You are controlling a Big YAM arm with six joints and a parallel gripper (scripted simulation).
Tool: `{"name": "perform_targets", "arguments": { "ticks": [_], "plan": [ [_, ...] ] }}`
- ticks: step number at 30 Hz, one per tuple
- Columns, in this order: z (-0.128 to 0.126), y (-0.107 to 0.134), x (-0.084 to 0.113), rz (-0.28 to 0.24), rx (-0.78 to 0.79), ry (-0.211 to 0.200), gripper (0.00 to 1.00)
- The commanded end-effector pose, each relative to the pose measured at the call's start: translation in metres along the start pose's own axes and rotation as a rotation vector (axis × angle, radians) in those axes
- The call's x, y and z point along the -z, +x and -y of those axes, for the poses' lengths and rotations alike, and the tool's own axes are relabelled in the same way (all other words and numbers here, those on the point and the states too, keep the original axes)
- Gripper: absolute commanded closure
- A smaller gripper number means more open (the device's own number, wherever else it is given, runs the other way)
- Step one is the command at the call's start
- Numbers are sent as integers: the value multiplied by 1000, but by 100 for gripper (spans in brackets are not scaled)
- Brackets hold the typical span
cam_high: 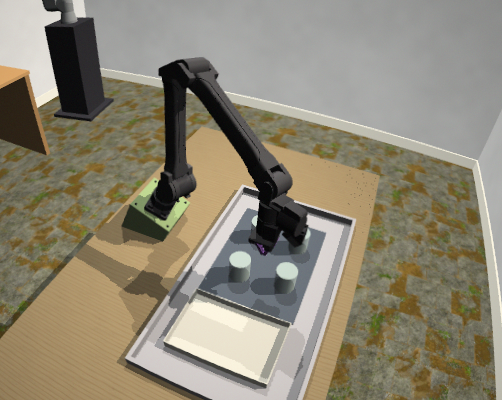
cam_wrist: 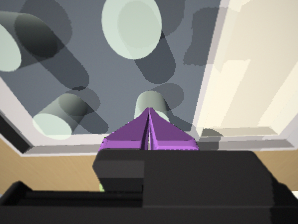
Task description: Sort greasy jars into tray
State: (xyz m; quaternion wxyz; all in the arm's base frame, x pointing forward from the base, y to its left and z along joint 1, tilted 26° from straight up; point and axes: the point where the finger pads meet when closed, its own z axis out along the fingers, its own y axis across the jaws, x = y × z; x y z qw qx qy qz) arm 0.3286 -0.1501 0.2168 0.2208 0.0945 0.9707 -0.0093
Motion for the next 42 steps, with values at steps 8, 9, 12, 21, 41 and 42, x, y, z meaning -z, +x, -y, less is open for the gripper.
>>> {"name": "perform_targets", "arguments": {
  "ticks": [8,9,12,21,41,42],
  "plan": [
    [-2,-5,-41,4,38,-8,100],
    [-2,-5,-45,4,38,-8,100],
    [-2,-5,-60,4,38,-8,100],
    [-1,-1,-71,4,38,-8,100],
    [0,3,-76,4,38,-8,100],
    [0,3,-76,4,38,-8,100]
  ]
}}
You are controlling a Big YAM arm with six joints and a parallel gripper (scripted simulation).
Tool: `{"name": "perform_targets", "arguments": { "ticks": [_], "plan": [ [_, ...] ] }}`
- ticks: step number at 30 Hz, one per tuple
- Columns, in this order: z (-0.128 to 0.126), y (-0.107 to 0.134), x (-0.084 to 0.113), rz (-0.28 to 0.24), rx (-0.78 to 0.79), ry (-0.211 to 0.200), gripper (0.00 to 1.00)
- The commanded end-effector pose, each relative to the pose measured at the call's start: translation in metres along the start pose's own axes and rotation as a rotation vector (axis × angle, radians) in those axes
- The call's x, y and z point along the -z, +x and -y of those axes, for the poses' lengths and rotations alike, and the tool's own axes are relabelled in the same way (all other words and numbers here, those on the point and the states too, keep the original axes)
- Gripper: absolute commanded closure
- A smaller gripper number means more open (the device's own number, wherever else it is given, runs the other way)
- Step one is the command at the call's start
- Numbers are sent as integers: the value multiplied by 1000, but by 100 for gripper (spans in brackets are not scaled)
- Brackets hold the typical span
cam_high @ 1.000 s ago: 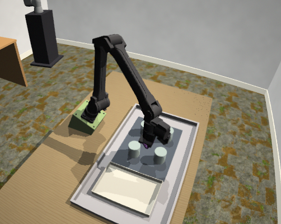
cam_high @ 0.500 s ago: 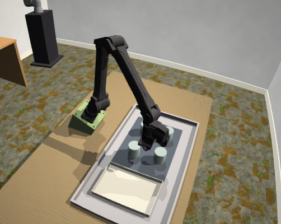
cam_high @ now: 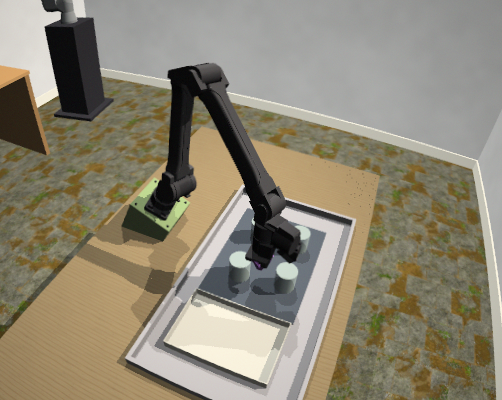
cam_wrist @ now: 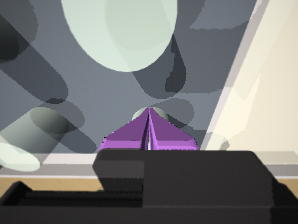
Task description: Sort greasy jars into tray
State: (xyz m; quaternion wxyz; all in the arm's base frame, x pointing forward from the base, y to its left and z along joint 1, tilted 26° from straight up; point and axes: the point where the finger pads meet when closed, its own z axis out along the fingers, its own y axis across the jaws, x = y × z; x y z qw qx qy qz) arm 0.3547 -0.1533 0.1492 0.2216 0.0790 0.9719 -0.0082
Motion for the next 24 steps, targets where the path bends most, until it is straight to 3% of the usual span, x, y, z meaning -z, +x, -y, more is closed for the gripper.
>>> {"name": "perform_targets", "arguments": {
  "ticks": [1,24],
  "plan": [
    [0,-2,-4,3,8,1,100],
    [0,0,-4,3,8,1,100]
  ]
}}
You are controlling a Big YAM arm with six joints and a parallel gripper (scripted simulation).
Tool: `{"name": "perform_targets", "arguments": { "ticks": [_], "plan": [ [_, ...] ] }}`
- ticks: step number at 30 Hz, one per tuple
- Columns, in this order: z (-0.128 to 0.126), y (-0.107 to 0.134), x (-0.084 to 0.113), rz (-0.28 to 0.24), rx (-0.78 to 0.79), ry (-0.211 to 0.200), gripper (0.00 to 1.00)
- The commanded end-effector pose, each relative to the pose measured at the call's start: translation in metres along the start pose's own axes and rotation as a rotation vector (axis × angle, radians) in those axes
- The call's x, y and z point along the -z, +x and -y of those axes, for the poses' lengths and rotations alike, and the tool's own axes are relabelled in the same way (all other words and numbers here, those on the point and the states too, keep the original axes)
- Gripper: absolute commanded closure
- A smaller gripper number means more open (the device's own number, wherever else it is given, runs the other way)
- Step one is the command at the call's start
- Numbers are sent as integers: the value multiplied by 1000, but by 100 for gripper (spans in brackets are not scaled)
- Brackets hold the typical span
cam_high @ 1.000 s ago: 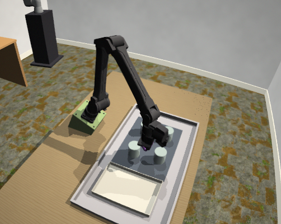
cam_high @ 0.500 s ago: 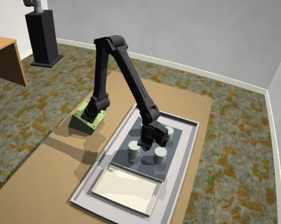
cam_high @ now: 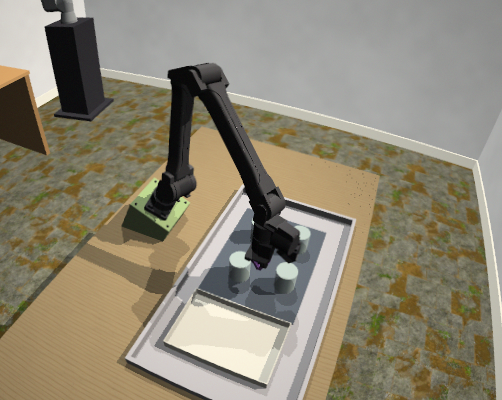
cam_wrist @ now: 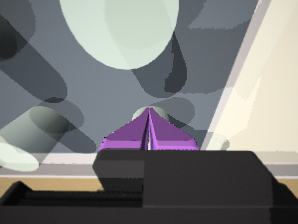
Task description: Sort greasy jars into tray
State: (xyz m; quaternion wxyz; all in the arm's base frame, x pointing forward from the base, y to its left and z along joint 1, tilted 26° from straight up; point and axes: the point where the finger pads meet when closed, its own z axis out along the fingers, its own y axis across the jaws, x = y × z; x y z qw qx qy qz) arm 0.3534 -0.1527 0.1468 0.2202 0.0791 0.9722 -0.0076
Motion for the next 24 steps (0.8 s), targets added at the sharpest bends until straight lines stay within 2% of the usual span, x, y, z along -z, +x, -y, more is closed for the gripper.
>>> {"name": "perform_targets", "arguments": {
  "ticks": [1,24],
  "plan": [
    [0,-2,-2,6,9,2,100],
    [0,1,-2,6,9,2,100]
  ]
}}
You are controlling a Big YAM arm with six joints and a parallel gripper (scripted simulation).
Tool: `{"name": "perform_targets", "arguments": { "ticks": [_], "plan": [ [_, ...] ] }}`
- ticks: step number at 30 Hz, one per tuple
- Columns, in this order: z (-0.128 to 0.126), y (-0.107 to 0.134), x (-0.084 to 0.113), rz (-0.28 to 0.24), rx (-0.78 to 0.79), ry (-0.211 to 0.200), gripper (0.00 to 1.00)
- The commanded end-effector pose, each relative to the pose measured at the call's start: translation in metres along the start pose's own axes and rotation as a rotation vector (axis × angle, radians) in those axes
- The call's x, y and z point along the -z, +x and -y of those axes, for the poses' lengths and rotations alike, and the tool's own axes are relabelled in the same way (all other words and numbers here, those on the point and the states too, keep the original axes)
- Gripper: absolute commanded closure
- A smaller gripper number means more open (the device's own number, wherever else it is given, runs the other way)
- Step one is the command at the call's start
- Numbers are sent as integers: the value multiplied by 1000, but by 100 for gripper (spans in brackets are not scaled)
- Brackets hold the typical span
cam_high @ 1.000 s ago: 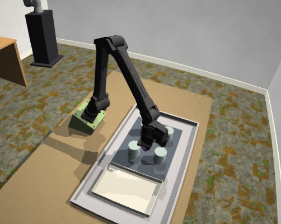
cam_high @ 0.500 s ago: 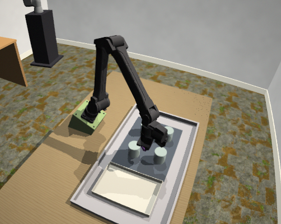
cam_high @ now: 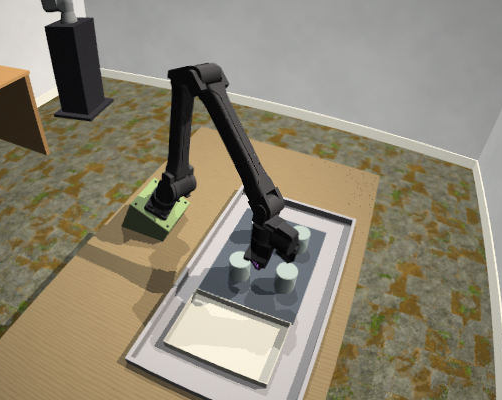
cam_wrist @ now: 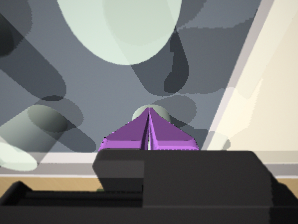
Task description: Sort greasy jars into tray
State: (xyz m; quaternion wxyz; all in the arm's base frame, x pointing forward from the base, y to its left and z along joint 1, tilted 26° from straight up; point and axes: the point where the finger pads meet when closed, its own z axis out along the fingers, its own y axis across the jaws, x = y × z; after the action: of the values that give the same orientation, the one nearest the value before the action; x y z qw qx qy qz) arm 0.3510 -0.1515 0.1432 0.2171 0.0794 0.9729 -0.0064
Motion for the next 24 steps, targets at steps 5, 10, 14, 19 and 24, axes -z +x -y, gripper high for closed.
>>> {"name": "perform_targets", "arguments": {
  "ticks": [5,10,14,19,24],
  "plan": [
    [1,-3,0,12,10,4,100],
    [1,-2,0,12,10,4,100],
    [1,-2,0,12,10,4,100],
    [1,-1,0,12,10,4,100],
    [1,0,0,12,10,4,100]
  ]
}}
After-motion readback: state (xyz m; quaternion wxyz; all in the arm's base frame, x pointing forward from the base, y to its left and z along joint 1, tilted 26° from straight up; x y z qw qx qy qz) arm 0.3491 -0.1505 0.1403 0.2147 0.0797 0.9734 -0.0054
